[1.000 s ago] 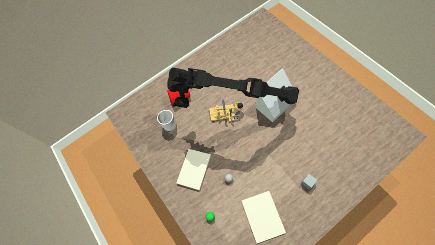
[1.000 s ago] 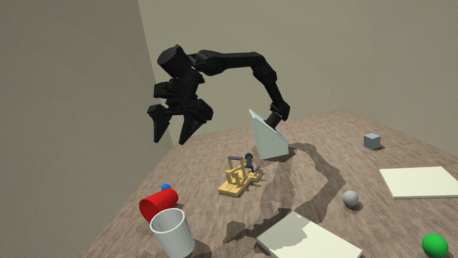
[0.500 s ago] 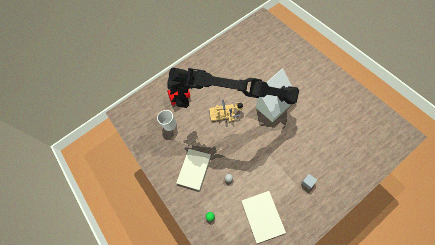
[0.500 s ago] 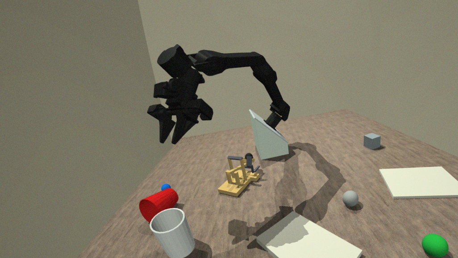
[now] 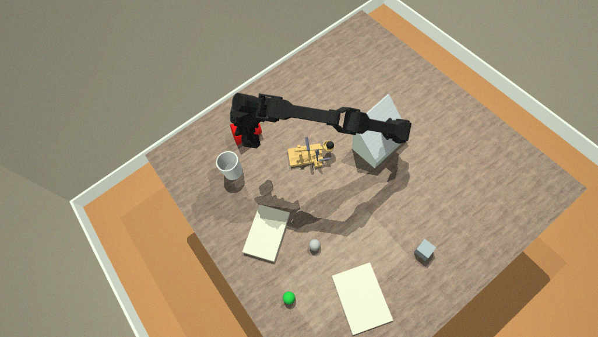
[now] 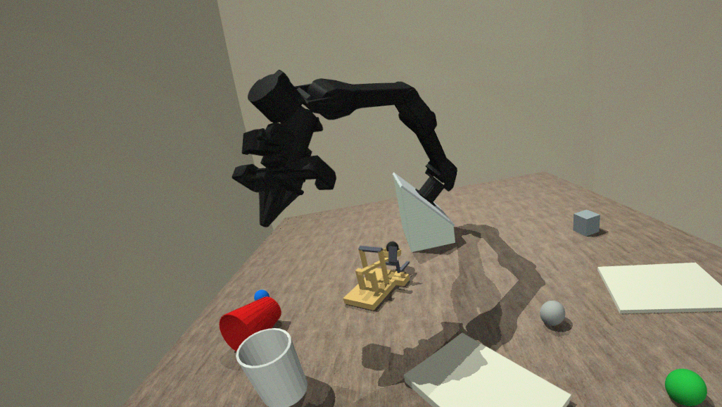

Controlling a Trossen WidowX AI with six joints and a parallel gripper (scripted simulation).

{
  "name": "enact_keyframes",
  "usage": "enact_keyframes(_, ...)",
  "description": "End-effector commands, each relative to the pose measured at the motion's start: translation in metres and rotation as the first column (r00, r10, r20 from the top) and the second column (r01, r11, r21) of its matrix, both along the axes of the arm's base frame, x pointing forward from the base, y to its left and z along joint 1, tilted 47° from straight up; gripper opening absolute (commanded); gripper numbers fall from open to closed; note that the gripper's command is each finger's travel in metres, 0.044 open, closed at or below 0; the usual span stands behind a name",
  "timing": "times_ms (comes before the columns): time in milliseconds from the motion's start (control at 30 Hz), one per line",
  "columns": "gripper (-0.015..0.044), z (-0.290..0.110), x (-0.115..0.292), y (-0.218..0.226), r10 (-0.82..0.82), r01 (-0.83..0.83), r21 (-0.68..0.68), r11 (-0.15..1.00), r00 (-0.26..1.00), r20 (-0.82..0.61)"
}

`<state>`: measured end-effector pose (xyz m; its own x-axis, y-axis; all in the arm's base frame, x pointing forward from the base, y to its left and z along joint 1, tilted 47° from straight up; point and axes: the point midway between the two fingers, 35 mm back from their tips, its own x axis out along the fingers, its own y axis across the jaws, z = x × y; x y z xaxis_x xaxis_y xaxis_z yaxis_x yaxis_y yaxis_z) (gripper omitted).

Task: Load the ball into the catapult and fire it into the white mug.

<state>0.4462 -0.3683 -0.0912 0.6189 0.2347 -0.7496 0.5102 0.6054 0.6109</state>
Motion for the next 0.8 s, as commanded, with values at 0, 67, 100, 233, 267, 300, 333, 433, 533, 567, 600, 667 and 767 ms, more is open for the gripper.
enact_keyframes(0,0.0,0.002,0.001,0.005,0.03,-0.03,-0.022,0.999,1.0,-0.007)
enact_keyframes(67,0.0,0.003,0.0,0.014,0.074,-0.075,-0.047,0.996,0.997,-0.026)
enact_keyframes(100,0.0,0.003,-0.001,0.018,0.096,-0.098,-0.059,0.993,0.995,-0.036)
enact_keyframes(233,0.0,0.004,-0.005,0.036,0.185,-0.193,-0.102,0.976,0.98,-0.078)
enact_keyframes(267,0.0,0.004,-0.006,0.04,0.205,-0.214,-0.11,0.971,0.975,-0.088)
enact_keyframes(300,0.0,0.004,-0.007,0.044,0.223,-0.234,-0.118,0.965,0.97,-0.098)
enact_keyframes(333,0.0,0.005,-0.008,0.048,0.242,-0.255,-0.125,0.959,0.964,-0.108)
enact_keyframes(433,0.0,0.006,-0.012,0.06,0.298,-0.317,-0.145,0.937,0.944,-0.139)
enact_keyframes(533,0.0,0.008,-0.017,0.072,0.354,-0.38,-0.161,0.911,0.92,-0.171)
enact_keyframes(567,0.0,0.008,-0.019,0.077,0.372,-0.402,-0.166,0.901,0.91,-0.181)
enact_keyframes(600,0.0,0.009,-0.02,0.081,0.394,-0.426,-0.171,0.888,0.899,-0.192)
enact_keyframes(667,0.0,0.01,-0.024,0.091,0.439,-0.477,-0.179,0.86,0.872,-0.214)
enact_keyframes(767,0.0,0.013,-0.031,0.106,0.505,-0.552,-0.187,0.812,0.827,-0.247)
